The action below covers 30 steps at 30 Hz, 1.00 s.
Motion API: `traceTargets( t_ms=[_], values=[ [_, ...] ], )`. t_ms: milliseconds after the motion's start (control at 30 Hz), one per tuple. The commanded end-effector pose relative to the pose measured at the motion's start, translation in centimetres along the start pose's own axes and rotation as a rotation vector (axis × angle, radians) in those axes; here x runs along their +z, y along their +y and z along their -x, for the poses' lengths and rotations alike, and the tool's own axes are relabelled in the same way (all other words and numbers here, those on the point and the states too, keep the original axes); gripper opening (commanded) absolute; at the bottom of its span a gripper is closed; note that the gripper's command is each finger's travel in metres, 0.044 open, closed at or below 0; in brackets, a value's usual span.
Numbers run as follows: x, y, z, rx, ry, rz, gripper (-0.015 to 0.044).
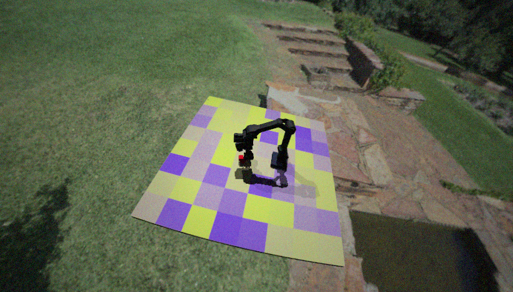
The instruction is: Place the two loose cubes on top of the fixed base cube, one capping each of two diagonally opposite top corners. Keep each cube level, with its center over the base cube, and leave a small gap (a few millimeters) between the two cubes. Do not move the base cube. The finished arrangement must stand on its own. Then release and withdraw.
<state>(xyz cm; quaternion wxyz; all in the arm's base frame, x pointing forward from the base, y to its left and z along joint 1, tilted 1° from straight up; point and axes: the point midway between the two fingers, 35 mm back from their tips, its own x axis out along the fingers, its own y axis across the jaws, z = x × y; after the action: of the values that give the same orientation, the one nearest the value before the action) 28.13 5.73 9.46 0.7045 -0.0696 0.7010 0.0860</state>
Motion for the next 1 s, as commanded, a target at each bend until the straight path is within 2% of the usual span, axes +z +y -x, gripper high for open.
traceTargets(
  t_ms=[0, 600, 833, 967],
  values=[
    [0.2, 0.0, 0.8, 0.0, -0.01, 0.002, 0.0205],
    [0.2, 0.0, 2.6, 0.0, -0.01, 0.002, 0.0205],
    [0.0, 0.0, 3.2, 0.0, -0.005, -0.001, 0.0389],
    [0.0, 0.0, 3.3, 0.0, -0.005, -0.001, 0.04]
  ],
)
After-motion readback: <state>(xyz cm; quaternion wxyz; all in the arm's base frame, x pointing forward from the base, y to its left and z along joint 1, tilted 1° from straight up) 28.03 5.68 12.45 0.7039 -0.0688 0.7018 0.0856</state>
